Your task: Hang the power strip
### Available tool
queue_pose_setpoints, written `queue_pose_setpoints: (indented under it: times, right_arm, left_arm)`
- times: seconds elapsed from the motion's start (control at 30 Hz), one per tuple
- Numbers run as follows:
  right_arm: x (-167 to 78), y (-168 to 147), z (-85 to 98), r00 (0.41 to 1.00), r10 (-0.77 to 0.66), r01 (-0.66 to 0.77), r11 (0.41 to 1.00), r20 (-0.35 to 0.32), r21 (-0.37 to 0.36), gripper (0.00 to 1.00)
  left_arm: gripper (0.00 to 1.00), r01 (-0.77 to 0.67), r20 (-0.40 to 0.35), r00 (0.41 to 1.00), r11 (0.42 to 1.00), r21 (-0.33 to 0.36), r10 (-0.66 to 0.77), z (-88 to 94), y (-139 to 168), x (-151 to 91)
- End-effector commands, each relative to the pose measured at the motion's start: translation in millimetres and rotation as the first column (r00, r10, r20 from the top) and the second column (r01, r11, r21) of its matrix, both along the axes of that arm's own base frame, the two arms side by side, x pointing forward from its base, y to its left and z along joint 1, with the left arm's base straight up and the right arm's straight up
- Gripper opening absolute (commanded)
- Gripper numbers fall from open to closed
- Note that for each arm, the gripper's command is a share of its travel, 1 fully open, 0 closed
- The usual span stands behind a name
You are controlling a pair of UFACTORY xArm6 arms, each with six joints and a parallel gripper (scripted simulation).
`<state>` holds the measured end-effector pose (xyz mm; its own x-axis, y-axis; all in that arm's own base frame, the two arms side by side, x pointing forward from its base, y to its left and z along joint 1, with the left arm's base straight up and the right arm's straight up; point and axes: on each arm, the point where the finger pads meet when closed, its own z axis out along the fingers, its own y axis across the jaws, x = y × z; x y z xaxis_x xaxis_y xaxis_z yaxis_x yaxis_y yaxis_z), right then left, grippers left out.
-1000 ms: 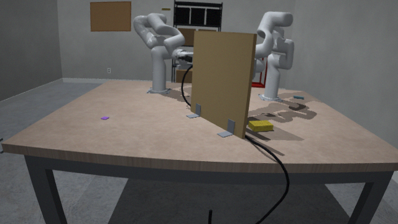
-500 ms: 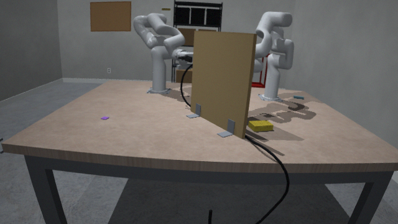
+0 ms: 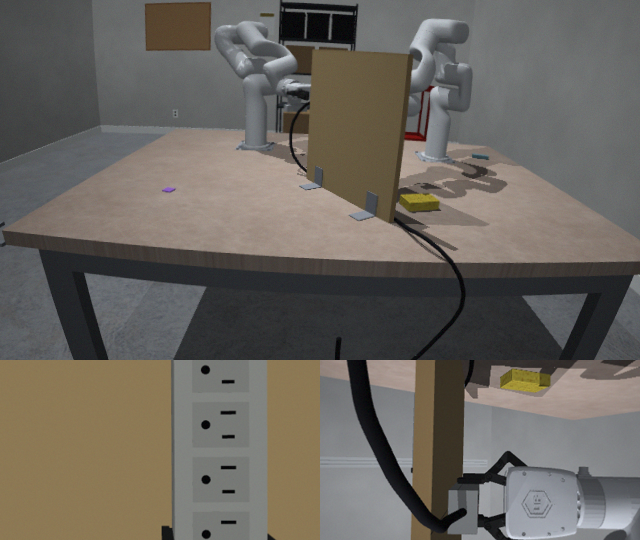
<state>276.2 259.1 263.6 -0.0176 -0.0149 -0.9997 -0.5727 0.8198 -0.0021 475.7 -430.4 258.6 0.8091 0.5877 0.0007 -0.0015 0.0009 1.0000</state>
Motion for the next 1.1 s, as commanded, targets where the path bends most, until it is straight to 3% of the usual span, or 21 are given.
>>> queue_pose_setpoints:
  times: [0.0, 1.07]
  right_arm:
    - [0.5, 0.4, 1.8, 1.0, 0.0, 0.0, 1.0, 0.002, 0.003, 1.0]
    - [0.5, 0.4, 1.8, 1.0, 0.0, 0.0, 1.0, 0.002, 0.003, 1.0]
  left_arm:
    - [0.0, 0.0, 0.005, 1.0, 1.0, -0.004, 0.0, 3.4, -1.1, 1.2]
    - [0.0, 0.0, 0.004, 1.0, 1.0, -0.003, 0.0, 2.8, -3.8, 2.9]
